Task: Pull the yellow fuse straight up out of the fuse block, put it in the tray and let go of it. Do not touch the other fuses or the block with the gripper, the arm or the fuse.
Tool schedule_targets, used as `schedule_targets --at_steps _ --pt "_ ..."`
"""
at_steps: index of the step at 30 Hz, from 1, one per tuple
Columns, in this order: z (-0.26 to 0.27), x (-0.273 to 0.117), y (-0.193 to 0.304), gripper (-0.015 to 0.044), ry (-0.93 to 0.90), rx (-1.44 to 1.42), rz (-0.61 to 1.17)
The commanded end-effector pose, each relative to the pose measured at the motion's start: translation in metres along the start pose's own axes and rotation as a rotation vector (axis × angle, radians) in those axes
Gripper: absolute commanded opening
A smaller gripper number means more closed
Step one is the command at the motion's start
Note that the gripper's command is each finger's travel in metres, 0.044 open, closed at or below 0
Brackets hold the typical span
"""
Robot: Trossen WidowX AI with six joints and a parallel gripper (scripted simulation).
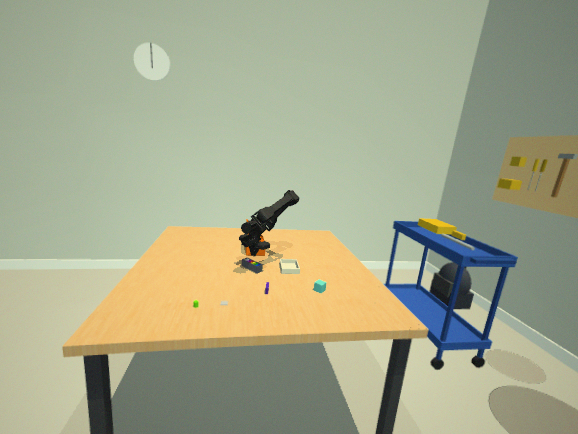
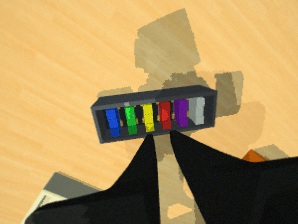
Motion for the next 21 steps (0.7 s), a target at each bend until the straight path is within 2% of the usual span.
schedule_targets --at_steps 1,21 --pt "0.002 0.001 -0.001 0.0066 -0.020 0.033 0.011" --pt "0.004 0.017 -0.003 0.0066 -0.020 0.033 0.011"
Point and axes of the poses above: the point midway between the two fingers, 35 mm back from their tips, its own x axis out along the fingers, its own z axis across the jaws, y = z × x, the point moved 4 cm from there along -x, back along the fingers, and after that the axes turned 6 degrees about x, right-handed, at the moved point
